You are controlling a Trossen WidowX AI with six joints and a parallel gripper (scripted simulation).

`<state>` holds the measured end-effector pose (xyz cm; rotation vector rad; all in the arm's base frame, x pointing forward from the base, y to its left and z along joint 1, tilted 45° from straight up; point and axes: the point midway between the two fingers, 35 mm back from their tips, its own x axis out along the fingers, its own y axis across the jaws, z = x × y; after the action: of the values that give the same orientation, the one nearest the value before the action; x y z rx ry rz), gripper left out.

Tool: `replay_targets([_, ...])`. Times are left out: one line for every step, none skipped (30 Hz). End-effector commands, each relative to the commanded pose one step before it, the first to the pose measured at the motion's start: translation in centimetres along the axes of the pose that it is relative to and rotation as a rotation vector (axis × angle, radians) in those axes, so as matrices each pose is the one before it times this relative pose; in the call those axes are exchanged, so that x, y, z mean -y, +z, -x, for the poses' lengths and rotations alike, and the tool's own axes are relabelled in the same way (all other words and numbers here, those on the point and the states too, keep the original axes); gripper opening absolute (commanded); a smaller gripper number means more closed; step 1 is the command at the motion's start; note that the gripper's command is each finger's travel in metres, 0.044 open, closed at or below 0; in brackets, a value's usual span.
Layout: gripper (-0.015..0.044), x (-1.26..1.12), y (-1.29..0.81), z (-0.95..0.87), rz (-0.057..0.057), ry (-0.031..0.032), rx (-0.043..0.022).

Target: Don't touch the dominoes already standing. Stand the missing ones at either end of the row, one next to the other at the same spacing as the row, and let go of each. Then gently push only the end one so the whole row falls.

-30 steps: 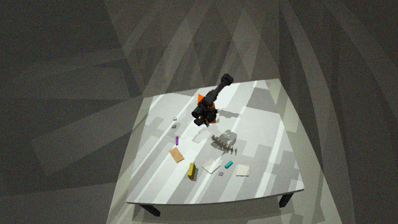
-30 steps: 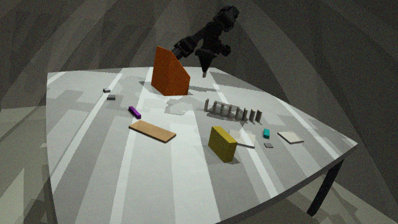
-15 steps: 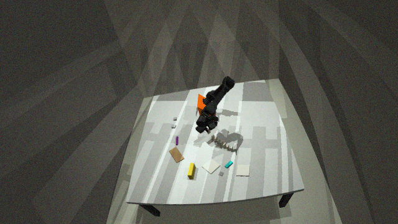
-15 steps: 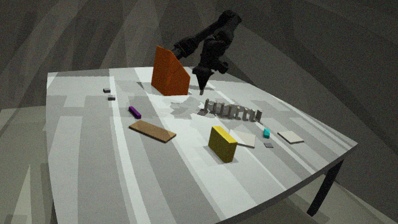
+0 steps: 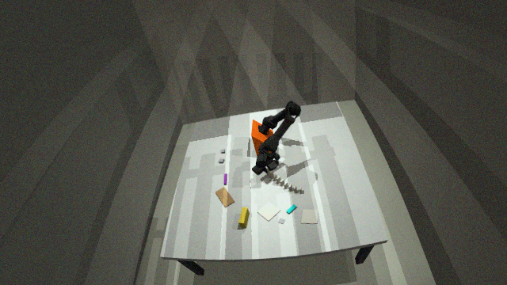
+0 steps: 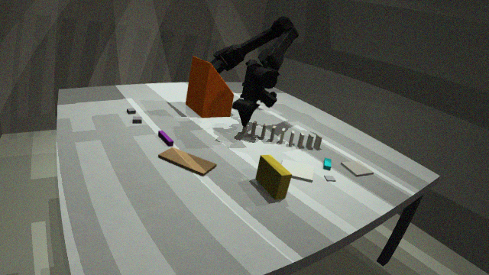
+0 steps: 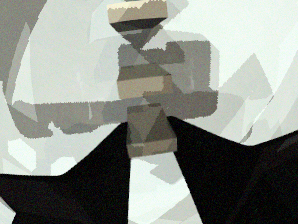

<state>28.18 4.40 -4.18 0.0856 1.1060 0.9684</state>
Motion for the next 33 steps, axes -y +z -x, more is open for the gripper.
replay_targets([0.0107,-0.164,-0.166,-0.233,-0.01,0.00492,0.00172])
replay_targets([0.0107,0.0,0.0,0.0,0.0,0.0,0.0])
replay_targets([0.0107,0.0,0.0,0.0,0.0,0.0,0.0])
replay_targets([0.0107,0.0,0.0,0.0,0.0,0.0,0.0])
replay_targets([0.0107,0.0,0.0,0.0,0.0,0.0,0.0])
replay_targets([0.0107,0.0,0.0,0.0,0.0,0.0,0.0])
replay_targets([0.0133,0.0,0.0,0.0,0.0,0.0,0.0])
replay_targets([0.016,0.0,0.0,0.0,0.0,0.0,0.0])
replay_targets([0.0186,0.0,0.0,0.0,0.0,0.0,0.0])
replay_targets([0.0212,0.0,0.0,0.0,0.0,0.0,0.0])
replay_targets([0.0238,0.0,0.0,0.0,0.0,0.0,0.0])
replay_targets([0.0265,0.0,0.0,0.0,0.0,0.0,0.0])
replay_targets([0.0291,0.0,0.0,0.0,0.0,0.0,0.0])
replay_targets([0.0317,0.0,0.0,0.0,0.0,0.0,0.0])
replay_targets([0.0343,0.0,0.0,0.0,0.0,0.0,0.0])
replay_targets([0.037,0.0,0.0,0.0,0.0,0.0,0.0])
replay_targets([0.0396,0.0,0.0,0.0,0.0,0.0,0.0])
replay_targets([0.0422,0.0,0.0,0.0,0.0,0.0,0.0])
replay_targets([0.044,0.0,0.0,0.0,0.0,0.0,0.0])
replay_targets([0.044,0.0,0.0,0.0,0.0,0.0,0.0])
replay_targets([0.044,0.0,0.0,0.0,0.0,0.0,0.0])
replay_targets([0.044,0.045,0.016,0.144,0.0,-0.00069,-0.00033])
replay_targets([0.044,0.13,0.046,0.436,-0.0001,-0.00197,-0.00096])
replay_targets([0.044,0.199,0.066,0.738,-0.0002,-0.00298,-0.00155])
replay_targets([0.044,0.24,0.073,1.056,-0.0003,-0.00355,-0.00202])
replay_targets([0.044,0.239,0.059,1.394,-0.0004,-0.00351,-0.00228])
replay_targets([0.044,0.181,0.023,1.724,-0.0004,-0.00268,-0.00216])
replay_targets([0.044,0.058,-0.028,1.824,-0.0002,-0.00106,-0.00141])
replay_targets([0.044,-0.076,-0.072,1.803,0.0,0.00055,-0.00043])
replay_targets([0.044,-0.161,-0.086,1.482,0.0002,0.00154,0.00044])
replay_targets([0.044,-0.154,-0.067,0.969,0.0002,0.0015,0.0007])
replay_targets([0.044,-0.181,-0.055,0.892,0.0041,0.00278,0.00198])
replay_targets([0.044,-0.143,-0.038,0.609,0.0028,0.00203,0.00157])
